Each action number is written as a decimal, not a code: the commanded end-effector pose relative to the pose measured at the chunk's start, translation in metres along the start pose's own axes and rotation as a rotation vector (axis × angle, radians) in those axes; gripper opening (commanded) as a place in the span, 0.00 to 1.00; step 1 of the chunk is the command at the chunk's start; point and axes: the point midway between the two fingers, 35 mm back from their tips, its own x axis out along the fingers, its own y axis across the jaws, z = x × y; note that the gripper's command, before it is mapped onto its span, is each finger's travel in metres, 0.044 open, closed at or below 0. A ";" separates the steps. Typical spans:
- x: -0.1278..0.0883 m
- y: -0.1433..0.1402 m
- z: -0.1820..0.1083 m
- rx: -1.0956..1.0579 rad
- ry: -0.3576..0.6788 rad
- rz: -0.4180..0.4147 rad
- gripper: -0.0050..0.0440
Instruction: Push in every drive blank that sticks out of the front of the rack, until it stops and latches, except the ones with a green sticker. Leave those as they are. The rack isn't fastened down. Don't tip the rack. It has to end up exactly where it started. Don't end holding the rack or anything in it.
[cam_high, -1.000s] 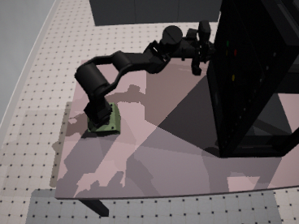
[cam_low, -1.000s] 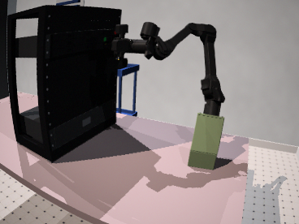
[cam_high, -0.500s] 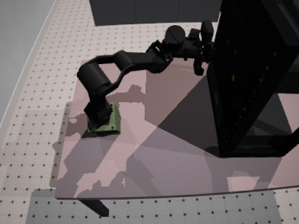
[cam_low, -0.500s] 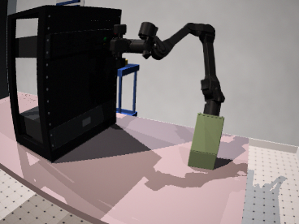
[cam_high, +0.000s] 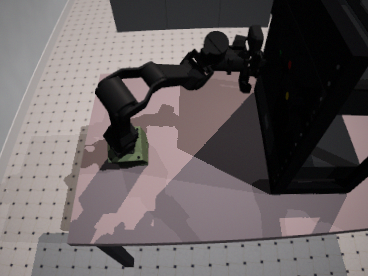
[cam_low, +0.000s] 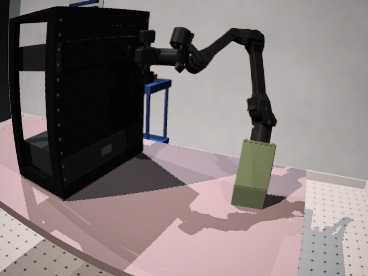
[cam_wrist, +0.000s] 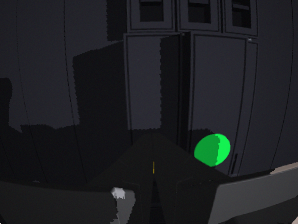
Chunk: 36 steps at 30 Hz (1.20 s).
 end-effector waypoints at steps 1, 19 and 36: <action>0.003 -0.011 -0.003 0.019 0.002 -0.024 0.10; 0.013 -0.012 -0.002 0.019 0.002 -0.024 0.10; 0.013 -0.012 -0.002 0.019 0.002 -0.024 0.10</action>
